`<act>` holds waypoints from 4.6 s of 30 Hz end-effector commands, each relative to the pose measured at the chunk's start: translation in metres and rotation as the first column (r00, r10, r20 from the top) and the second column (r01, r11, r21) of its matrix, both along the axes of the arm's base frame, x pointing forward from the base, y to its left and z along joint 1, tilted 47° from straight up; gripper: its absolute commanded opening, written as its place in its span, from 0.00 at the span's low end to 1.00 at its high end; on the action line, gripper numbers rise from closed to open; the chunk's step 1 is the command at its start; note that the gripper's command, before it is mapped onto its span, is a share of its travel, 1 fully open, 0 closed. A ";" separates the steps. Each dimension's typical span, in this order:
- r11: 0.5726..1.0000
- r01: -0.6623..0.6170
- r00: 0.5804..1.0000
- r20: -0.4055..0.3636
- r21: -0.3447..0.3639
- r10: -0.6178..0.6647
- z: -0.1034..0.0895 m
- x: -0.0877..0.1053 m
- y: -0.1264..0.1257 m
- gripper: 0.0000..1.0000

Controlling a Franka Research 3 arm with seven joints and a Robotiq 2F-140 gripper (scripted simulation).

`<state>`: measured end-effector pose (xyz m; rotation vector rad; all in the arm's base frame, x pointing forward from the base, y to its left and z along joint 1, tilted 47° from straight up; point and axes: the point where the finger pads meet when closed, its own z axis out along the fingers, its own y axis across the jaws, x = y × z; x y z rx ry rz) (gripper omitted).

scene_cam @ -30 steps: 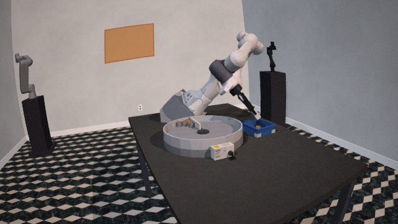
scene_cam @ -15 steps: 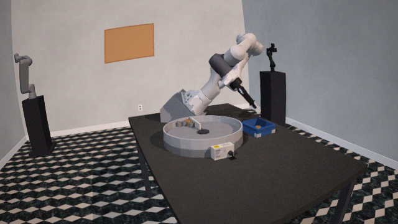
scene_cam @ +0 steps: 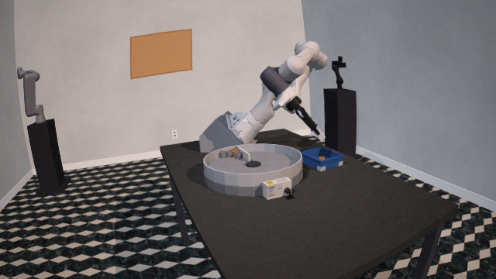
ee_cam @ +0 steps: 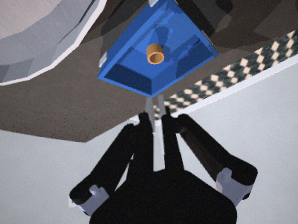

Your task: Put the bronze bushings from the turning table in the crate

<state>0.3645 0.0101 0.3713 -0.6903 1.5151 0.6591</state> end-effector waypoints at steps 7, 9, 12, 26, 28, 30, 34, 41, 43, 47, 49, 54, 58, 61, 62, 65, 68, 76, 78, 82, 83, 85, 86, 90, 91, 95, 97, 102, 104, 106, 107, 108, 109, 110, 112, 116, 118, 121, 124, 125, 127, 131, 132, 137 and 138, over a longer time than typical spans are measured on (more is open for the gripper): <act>1.000 -0.001 1.000 -0.007 0.006 0.001 0.002 0.000 0.000 0.07; 1.000 -0.001 1.000 -0.007 0.006 0.001 0.002 0.000 0.000 0.07; 1.000 -0.001 1.000 -0.007 0.006 0.001 0.002 0.000 0.000 0.07; 1.000 -0.001 1.000 -0.007 0.006 0.001 0.002 0.000 0.000 0.07; 1.000 -0.001 1.000 -0.007 0.006 0.001 0.002 0.000 0.000 0.07; 1.000 -0.001 1.000 -0.007 0.006 0.001 0.002 0.000 0.000 0.07; 1.000 -0.001 1.000 -0.007 0.006 0.001 0.002 0.000 0.000 0.07; 1.000 -0.001 1.000 -0.007 0.006 0.001 0.002 0.000 0.000 0.07; 1.000 -0.001 1.000 -0.007 0.006 0.001 0.002 0.000 0.000 0.07; 1.000 -0.001 1.000 -0.007 0.006 0.001 0.002 0.000 0.000 0.07; 1.000 -0.001 1.000 -0.007 0.006 0.001 0.002 0.000 0.000 0.07; 1.000 -0.001 1.000 -0.007 0.006 0.001 0.002 -0.001 -0.001 0.07; 1.000 0.000 1.000 -0.007 0.006 0.001 0.003 -0.001 -0.001 0.07; 1.000 0.000 1.000 -0.007 0.006 0.001 0.003 -0.001 -0.001 0.07; 1.000 0.000 1.000 -0.007 0.006 0.001 0.003 -0.001 -0.002 0.07; 1.000 0.000 1.000 -0.007 0.006 0.001 0.003 -0.001 -0.002 0.07; 1.000 0.000 1.000 -0.007 0.006 0.001 0.003 -0.001 -0.002 0.07; 1.000 0.000 1.000 -0.007 0.006 0.001 0.003 -0.001 -0.002 0.07; 1.000 0.000 1.000 -0.007 0.006 0.001 0.003 -0.001 -0.002 0.07; 1.000 0.000 1.000 -0.007 0.006 0.001 0.003 -0.001 -0.002 0.07; 1.000 0.000 1.000 -0.007 0.006 0.001 0.003 -0.001 -0.002 0.07; 1.000 0.000 1.000 -0.007 0.006 0.001 0.003 -0.001 -0.002 0.07; 1.000 0.000 1.000 -0.007 0.006 0.001 0.003 -0.001 -0.002 0.07; 1.000 0.000 1.000 -0.007 0.006 0.001 0.003 -0.001 -0.002 0.07; 1.000 0.000 1.000 -0.007 0.006 0.001 0.003 -0.001 -0.002 0.07; 1.000 0.000 1.000 -0.007 0.006 0.001 0.003 -0.001 -0.002 0.07; 1.000 0.000 1.000 -0.007 0.006 0.001 0.003 -0.001 -0.002 0.07; 1.000 -0.001 1.000 -0.007 0.006 0.001 0.002 -0.002 -0.002 0.06; 1.000 -0.001 1.000 -0.007 0.006 0.001 0.002 -0.002 -0.003 0.06; 1.000 -0.002 1.000 -0.006 0.005 0.002 0.000 -0.002 -0.004 0.06; 1.000 -0.002 1.000 -0.006 0.005 0.002 0.000 -0.003 -0.005 0.06; 1.000 -0.003 1.000 -0.005 0.005 0.003 -0.001 -0.003 -0.005 0.06; 1.000 -0.004 1.000 -0.005 0.004 0.004 -0.003 -0.004 -0.007 0.06; 1.000 -0.004 1.000 -0.005 0.004 0.004 -0.003 -0.004 -0.007 0.06; 1.000 -0.004 1.000 -0.004 0.004 0.004 -0.004 -0.004 -0.008 0.06; 1.000 -0.008 1.000 -0.001 0.001 0.008 -0.012 -0.008 -0.014 0.06; 1.000 -0.011 1.000 0.001 0.000 0.011 -0.018 -0.010 -0.019 0.06; 1.000 -0.014 1.000 0.003 -0.003 0.014 -0.028 -0.016 -0.027 0.06; 1.000 -0.019 1.000 0.008 -0.006 0.019 -0.038 -0.020 -0.036 0.06; 1.000 -0.021 1.000 0.009 -0.007 0.021 -0.042 -0.022 -0.039 0.06; 1.000 -0.023 1.000 0.011 -0.008 0.023 -0.046 -0.024 -0.042 0.06; 1.000 -0.028 1.000 0.015 -0.012 0.028 -0.059 -0.030 -0.053 0.06; 0.999 -0.029 0.999 0.016 -0.014 0.029 -0.064 -0.032 -0.057 0.06; 0.999 -0.039 0.999 0.025 -0.020 0.039 -0.086 -0.042 -0.075 0.06; 0.999 -0.041 0.999 0.026 -0.021 0.041 -0.091 -0.044 -0.079 0.06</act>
